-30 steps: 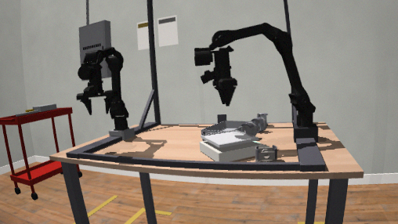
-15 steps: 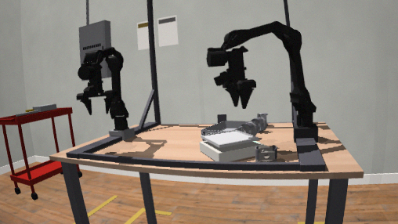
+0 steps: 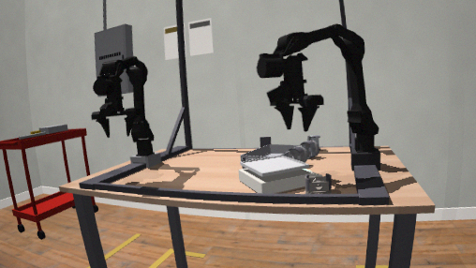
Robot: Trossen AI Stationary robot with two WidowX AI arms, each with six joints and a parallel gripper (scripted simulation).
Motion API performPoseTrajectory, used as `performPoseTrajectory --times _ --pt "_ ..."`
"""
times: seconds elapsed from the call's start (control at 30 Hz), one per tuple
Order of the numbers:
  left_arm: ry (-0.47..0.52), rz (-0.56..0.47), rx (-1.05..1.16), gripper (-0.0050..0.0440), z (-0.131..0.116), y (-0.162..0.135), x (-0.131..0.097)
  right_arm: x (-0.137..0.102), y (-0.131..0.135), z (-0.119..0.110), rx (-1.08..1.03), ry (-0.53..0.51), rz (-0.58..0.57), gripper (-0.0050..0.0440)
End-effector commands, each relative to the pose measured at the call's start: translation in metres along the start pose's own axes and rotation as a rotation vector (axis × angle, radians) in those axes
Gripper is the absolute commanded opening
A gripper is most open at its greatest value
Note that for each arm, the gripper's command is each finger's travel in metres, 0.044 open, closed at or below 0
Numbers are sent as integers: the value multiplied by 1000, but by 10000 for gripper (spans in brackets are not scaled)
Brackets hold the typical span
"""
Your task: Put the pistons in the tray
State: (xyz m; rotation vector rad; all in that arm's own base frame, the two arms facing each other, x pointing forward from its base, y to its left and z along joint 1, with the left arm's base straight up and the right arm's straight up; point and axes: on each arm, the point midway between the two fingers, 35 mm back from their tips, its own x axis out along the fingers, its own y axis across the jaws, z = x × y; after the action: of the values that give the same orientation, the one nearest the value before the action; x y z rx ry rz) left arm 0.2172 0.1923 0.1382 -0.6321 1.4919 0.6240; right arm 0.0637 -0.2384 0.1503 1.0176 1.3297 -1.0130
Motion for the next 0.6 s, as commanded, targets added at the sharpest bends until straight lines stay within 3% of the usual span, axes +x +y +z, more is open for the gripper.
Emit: performPoseTrajectory --times 0.0,0.23,0.57 --pt "-39 -3 -118 378 11 22 -10 -8 0 5 1 -32 2 400" --pt "-38 -4 -240 378 16 47 -10 -8 0 5 1 -32 2 400" --pt "-38 0 -231 378 26 96 -11 -8 0 5 1 -32 2 400"
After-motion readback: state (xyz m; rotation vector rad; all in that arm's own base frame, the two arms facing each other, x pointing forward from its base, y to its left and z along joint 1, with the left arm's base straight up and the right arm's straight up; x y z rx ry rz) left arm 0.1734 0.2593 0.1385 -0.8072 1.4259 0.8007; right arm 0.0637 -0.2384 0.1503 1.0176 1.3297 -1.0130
